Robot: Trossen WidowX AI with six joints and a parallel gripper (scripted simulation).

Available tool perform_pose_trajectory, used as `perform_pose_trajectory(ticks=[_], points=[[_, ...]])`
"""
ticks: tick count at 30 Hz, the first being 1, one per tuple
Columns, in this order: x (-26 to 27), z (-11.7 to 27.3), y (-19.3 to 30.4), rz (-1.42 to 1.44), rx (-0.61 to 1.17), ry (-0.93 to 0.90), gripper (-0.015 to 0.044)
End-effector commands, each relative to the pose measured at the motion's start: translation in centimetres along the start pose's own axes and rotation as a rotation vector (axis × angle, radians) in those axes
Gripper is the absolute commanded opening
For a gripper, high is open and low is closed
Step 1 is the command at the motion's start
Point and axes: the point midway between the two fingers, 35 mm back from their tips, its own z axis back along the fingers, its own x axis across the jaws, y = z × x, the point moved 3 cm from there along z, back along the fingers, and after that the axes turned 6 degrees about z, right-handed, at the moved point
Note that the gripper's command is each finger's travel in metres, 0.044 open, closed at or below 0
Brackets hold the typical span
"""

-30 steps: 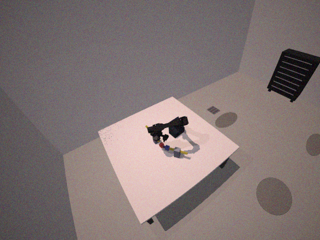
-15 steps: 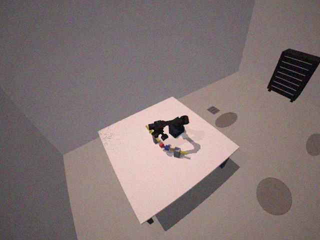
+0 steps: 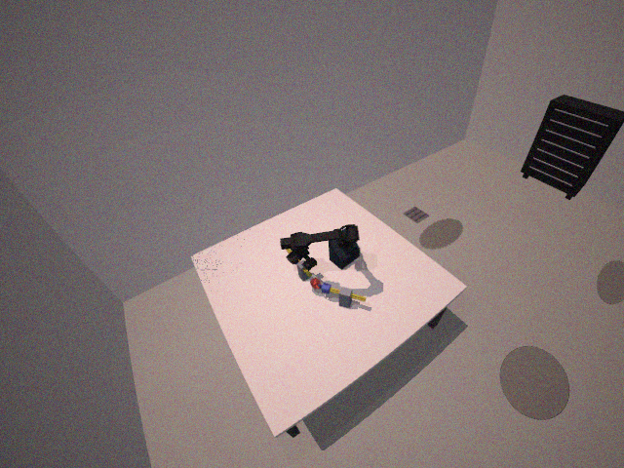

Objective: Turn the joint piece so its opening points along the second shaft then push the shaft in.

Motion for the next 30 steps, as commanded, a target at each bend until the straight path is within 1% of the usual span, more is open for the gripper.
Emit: perform_pose_trajectory(ticks=[1, 30], points=[[0.1, 0.0, -0.1, 0.014, -0.004, 0.006, 0.044], [-0.2, -1.3, -0.1, -0.837, 0.015, -0.04, 0.044]])
